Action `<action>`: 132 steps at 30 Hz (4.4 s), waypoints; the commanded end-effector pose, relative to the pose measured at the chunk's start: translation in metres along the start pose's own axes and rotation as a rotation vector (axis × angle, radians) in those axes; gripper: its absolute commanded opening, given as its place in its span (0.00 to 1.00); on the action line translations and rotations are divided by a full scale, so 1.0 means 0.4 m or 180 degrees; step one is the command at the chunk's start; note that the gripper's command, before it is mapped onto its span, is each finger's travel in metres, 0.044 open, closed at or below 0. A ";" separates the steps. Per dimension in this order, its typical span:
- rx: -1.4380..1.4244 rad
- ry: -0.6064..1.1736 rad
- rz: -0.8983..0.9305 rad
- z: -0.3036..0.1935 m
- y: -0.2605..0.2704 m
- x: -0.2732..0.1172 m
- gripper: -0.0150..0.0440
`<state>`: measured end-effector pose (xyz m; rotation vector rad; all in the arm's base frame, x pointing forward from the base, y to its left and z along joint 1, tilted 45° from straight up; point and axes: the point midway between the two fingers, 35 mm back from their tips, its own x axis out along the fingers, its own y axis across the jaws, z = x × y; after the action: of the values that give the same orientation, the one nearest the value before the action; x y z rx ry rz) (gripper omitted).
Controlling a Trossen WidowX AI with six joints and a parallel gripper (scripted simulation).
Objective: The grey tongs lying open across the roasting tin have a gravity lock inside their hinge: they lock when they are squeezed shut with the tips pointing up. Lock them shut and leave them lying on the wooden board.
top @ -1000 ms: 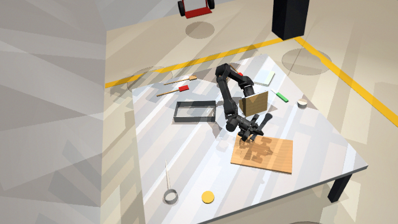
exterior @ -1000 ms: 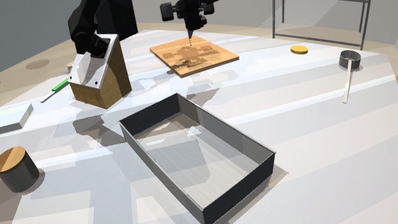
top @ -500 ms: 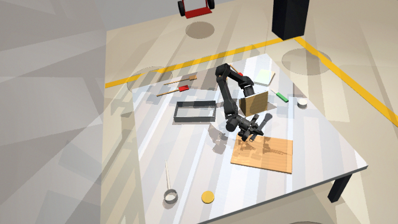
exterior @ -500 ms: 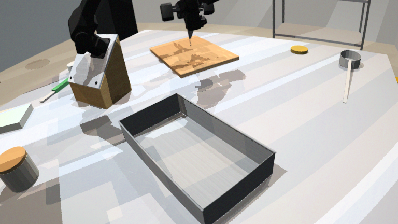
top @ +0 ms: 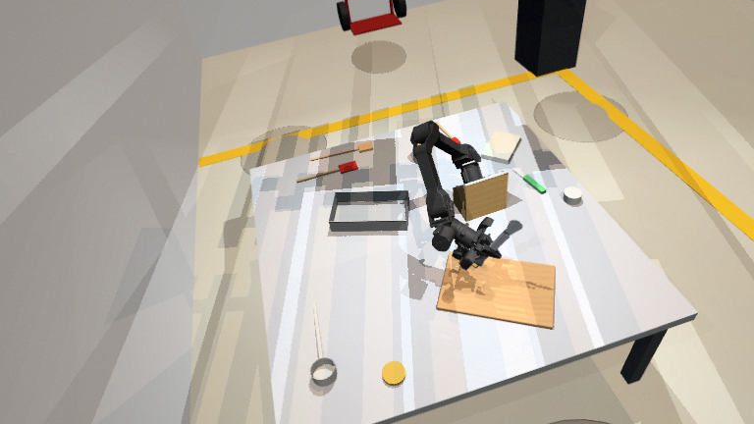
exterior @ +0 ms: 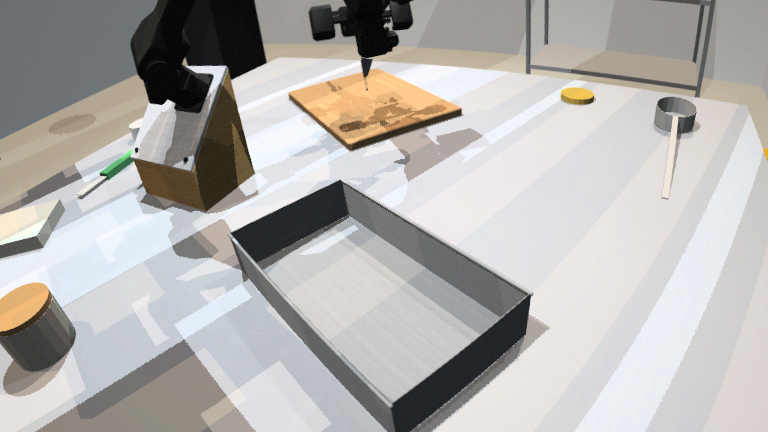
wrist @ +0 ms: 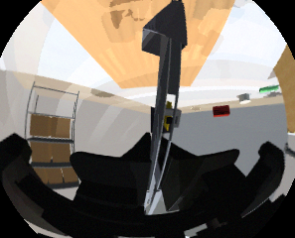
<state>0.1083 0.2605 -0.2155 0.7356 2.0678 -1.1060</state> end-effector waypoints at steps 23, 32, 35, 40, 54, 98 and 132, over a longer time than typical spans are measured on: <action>0.0118 -0.2254 -0.0144 -0.023 0.011 0.064 0.00; 0.0045 -0.3055 0.0001 -0.048 0.004 0.058 0.00; 0.0002 -0.3316 0.0072 -0.059 0.001 0.054 0.00; -0.0041 -0.3530 0.0140 -0.070 -0.002 0.050 0.00; -0.0048 -0.3520 0.0147 -0.055 0.002 0.059 0.00; -0.0116 -0.3430 0.0211 0.109 0.014 0.139 0.00; -0.0131 -0.3389 0.0234 0.188 0.005 0.171 0.27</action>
<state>0.0894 0.2075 -0.3005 0.1078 1.1323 -1.0664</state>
